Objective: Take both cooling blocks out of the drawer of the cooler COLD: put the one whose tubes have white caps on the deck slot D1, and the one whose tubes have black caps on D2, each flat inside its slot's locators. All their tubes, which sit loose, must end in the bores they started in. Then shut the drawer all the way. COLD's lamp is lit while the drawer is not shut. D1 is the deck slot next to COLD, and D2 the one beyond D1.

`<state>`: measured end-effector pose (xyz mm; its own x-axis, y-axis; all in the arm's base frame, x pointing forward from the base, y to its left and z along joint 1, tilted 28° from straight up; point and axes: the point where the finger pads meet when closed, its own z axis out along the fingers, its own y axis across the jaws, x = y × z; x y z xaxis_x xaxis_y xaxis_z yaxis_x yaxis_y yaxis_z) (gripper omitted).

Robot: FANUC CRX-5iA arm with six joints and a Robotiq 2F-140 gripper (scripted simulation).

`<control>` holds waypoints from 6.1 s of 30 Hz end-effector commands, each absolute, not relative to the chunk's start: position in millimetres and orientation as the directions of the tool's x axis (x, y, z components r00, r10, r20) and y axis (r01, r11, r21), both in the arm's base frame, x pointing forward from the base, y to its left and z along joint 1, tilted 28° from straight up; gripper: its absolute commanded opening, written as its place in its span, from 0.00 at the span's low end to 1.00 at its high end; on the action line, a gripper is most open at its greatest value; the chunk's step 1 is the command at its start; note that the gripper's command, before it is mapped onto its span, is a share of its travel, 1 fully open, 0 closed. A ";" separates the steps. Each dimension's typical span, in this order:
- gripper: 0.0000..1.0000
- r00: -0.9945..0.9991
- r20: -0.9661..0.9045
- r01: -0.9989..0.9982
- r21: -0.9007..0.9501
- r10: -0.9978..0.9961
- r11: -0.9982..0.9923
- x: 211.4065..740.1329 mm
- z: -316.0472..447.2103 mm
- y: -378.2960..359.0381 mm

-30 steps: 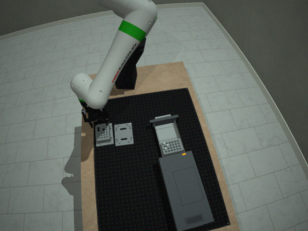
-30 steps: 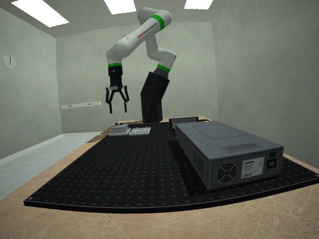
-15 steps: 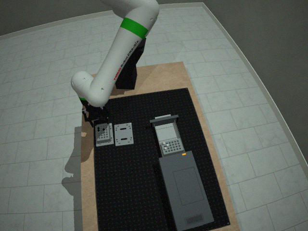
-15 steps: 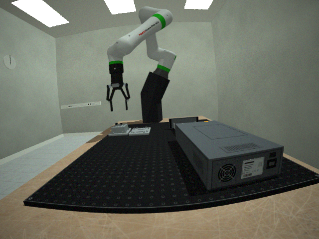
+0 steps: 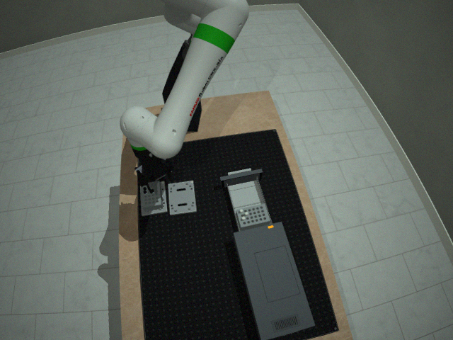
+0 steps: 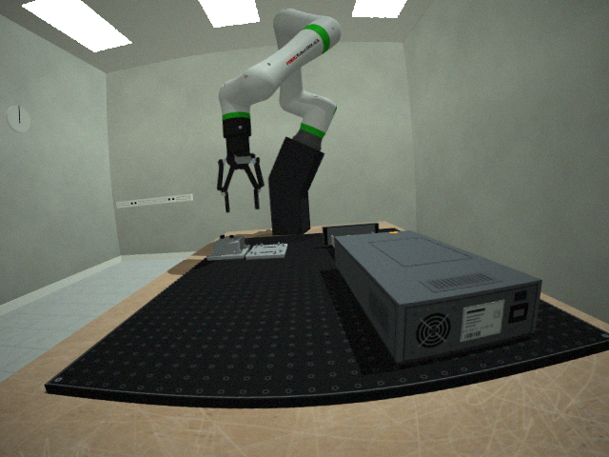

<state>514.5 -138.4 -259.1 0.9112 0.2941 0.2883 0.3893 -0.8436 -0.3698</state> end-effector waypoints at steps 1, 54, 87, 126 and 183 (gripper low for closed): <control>0.66 0.862 0.332 0.488 -0.333 0.384 -0.807 522.6 -249.9 -125.5; 0.66 -0.035 0.449 0.989 0.141 0.893 -0.032 601.3 -159.2 26.5; 0.66 -0.035 0.449 0.989 0.141 0.893 -0.032 648.0 -105.3 116.7; 0.66 -0.035 0.449 0.989 0.141 0.893 -0.032 681.3 -66.8 181.0; 0.66 -0.035 0.449 0.989 0.141 0.893 -0.032 686.7 -127.0 203.2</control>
<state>685.4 202.5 -125.7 -0.0345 0.8928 0.4491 0.9897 -0.0318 0.1393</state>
